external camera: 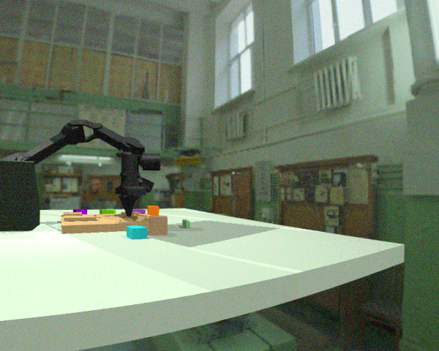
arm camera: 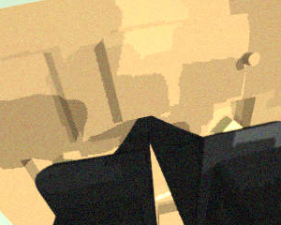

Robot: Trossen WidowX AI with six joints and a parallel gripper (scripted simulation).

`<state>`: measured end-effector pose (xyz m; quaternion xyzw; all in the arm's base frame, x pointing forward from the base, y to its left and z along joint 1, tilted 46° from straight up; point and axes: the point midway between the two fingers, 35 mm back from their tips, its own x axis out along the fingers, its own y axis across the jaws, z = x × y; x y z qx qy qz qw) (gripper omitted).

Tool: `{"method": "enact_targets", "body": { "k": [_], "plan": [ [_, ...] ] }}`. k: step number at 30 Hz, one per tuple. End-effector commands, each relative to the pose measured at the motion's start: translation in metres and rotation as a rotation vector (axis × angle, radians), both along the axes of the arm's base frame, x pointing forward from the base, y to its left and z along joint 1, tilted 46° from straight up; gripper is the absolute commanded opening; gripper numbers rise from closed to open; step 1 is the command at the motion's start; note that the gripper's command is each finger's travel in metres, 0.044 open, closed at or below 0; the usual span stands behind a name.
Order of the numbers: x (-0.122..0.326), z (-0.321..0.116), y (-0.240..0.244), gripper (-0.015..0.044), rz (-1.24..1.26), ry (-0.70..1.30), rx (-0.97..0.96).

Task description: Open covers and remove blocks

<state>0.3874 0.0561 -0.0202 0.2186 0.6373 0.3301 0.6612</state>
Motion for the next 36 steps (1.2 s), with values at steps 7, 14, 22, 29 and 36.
{"method": "enact_targets", "body": {
  "k": [7,14,22,29,36],
  "plan": [
    [0.002,0.009,-0.009,0.0,-0.001,-0.001,0.003],
    [0.003,0.016,-0.015,0.0,-0.001,-0.001,0.003],
    [0.004,0.023,-0.023,0.0,-0.001,-0.001,0.002],
    [0.004,0.03,-0.029,0.0,-0.001,-0.001,0.002],
    [-0.008,0.032,-0.032,0.0,-0.142,0.142,0.0]
  ]
}}
